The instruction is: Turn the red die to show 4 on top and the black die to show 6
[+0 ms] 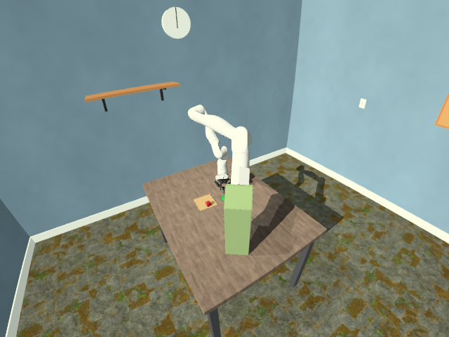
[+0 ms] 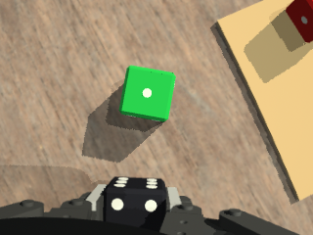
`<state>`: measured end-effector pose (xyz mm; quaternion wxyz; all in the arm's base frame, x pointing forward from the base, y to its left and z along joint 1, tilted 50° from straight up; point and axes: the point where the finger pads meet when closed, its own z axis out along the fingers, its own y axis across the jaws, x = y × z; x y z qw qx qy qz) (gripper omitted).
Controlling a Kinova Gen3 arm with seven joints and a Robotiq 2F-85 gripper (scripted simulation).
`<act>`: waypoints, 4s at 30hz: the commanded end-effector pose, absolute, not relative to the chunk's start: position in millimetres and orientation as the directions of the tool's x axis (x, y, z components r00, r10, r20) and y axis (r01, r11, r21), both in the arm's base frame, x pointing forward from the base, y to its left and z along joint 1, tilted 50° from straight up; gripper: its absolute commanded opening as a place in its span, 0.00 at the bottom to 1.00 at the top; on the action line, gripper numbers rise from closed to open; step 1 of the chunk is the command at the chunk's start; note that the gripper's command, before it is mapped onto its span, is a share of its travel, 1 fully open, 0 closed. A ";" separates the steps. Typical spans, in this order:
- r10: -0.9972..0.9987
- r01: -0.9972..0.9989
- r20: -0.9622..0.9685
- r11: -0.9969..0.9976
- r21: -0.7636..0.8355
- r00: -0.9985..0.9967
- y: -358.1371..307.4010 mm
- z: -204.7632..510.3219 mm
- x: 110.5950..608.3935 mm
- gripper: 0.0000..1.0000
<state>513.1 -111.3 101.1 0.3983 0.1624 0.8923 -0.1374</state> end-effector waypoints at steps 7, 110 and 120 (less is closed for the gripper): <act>0.183 0.383 -0.761 0.919 -0.092 -0.623 -81.2 135.4 485.1 0.26; 0.991 0.697 -0.115 0.030 0.717 0.075 -73.7 132.1 488.8 0.26; 1.000 0.695 -0.020 0.031 0.719 -0.024 -73.4 131.7 489.0 0.26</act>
